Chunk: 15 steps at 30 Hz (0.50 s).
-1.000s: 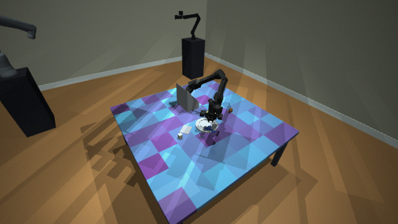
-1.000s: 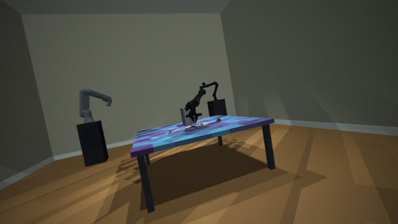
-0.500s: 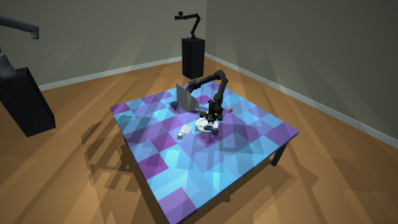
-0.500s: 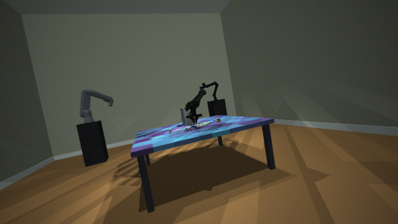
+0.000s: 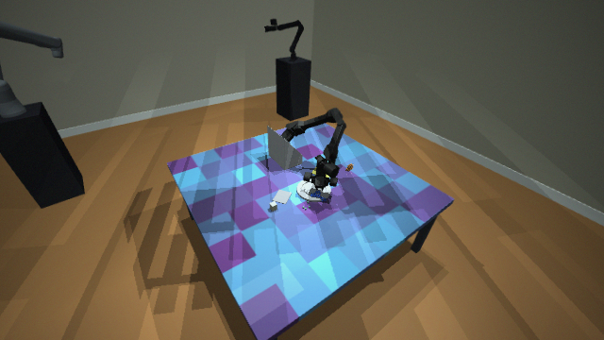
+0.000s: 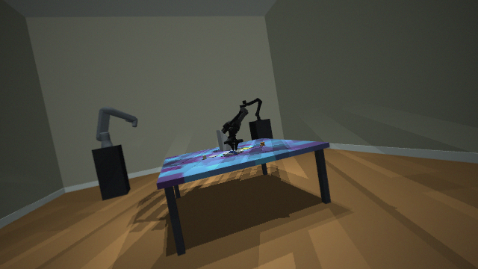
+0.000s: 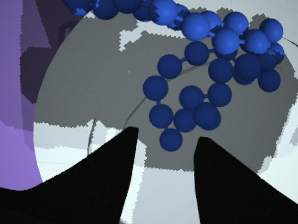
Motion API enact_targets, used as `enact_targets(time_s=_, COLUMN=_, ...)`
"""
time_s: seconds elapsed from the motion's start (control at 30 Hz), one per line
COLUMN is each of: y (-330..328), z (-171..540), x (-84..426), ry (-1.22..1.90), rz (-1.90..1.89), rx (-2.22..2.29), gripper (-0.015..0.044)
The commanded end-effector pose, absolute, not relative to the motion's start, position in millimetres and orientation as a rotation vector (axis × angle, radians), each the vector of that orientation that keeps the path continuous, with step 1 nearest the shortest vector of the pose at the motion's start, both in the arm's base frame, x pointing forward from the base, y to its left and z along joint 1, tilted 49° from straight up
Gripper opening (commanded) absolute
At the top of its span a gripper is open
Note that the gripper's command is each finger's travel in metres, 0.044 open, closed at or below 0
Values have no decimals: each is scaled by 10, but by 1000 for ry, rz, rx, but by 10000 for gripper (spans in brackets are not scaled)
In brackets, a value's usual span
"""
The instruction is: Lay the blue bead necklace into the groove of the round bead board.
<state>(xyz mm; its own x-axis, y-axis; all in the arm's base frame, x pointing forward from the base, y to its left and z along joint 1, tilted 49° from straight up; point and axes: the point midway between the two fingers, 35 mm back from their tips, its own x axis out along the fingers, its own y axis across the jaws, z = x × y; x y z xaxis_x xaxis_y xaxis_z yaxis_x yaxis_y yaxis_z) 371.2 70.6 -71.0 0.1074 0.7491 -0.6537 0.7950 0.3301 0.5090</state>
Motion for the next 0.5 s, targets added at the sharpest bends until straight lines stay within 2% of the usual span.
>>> enact_targets(time_s=0.0, y=776, z=-768, x=3691, ry=1650, rz=-64, rx=1425, gripper=120)
enact_targets(time_s=0.17, y=778, z=-769, x=3691, ry=1650, rz=-64, rx=1426, gripper=120)
enact_targets(time_s=0.33, y=756, z=-754, x=3699, ry=1644, rz=-63, rx=1418, gripper=0)
enact_targets(time_s=0.47, y=756, z=-754, x=3699, ry=1644, rz=-63, rx=1418, gripper=0)
